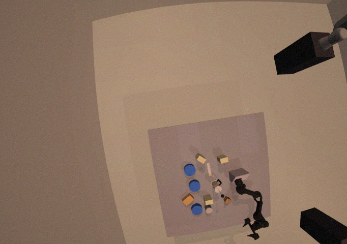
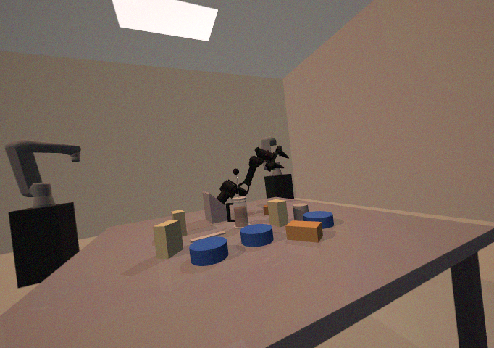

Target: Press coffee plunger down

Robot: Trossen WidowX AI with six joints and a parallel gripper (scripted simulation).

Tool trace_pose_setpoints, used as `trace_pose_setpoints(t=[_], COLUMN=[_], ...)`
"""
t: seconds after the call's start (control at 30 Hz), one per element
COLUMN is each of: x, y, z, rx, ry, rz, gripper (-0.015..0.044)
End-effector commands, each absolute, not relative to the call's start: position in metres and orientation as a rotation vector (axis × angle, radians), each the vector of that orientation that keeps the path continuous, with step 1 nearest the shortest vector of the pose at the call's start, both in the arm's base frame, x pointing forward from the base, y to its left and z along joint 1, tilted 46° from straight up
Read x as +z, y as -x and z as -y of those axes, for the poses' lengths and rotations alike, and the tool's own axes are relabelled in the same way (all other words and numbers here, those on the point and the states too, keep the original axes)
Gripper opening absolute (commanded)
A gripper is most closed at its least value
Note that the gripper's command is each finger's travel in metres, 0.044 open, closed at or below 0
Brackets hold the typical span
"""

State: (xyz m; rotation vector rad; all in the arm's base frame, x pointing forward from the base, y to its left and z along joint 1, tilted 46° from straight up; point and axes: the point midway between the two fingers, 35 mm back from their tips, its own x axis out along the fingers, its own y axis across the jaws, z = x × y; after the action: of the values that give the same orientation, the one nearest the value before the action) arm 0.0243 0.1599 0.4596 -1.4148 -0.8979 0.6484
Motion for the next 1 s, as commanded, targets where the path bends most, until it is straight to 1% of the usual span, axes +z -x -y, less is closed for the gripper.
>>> trace_pose_setpoints(t=[0.0, 0.03, 0.27, 0.97], x=[0.46, 0.461, 0.467, 0.476], y=[-0.027, -0.028, -0.061, -0.132], z=[-0.159, -0.158, -0.137, -0.077], rx=[0.643, 0.634, 0.593, 0.447], ry=[1.408, 1.41, 1.307, 1.053], rz=[0.893, 0.895, 0.815, 0.657], gripper=[0.0426, 0.044, 0.044, 0.044])
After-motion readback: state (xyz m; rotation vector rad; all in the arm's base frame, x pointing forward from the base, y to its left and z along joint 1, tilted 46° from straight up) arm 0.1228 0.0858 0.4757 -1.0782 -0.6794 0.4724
